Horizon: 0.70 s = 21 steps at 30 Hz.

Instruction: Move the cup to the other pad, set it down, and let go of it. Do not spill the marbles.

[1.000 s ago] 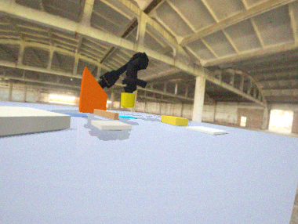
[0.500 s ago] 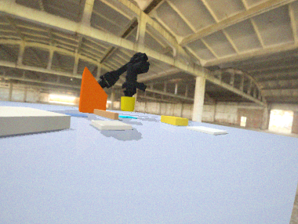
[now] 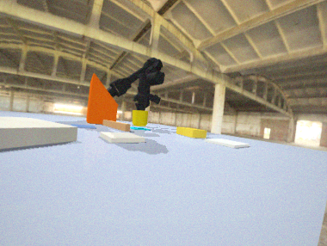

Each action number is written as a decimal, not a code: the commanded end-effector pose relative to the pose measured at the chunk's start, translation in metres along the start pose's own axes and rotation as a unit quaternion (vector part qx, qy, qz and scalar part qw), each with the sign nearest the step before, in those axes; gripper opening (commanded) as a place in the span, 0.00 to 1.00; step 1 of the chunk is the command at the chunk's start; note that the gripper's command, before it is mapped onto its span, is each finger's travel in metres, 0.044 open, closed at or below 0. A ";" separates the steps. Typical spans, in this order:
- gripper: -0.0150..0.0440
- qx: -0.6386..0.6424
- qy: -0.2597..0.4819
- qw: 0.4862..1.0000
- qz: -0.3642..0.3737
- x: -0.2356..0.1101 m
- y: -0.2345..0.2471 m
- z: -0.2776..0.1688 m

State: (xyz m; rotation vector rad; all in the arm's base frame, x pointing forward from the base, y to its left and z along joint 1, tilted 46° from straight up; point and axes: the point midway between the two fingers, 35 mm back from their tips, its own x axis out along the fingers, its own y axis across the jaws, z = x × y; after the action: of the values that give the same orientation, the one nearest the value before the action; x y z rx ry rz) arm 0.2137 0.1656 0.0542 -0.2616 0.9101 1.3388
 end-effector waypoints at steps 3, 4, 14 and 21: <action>0.25 0.003 0.001 1.000 0.000 0.007 0.001 -0.001; 0.25 0.003 0.001 1.000 0.000 0.008 0.001 -0.001; 0.25 0.000 0.000 1.000 0.001 0.006 0.001 0.000; 0.43 0.000 0.000 1.000 0.001 0.006 0.001 0.000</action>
State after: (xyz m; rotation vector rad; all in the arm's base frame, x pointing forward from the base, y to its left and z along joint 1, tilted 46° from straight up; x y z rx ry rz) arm 0.2127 0.1700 0.0505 -0.2579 0.9116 1.3381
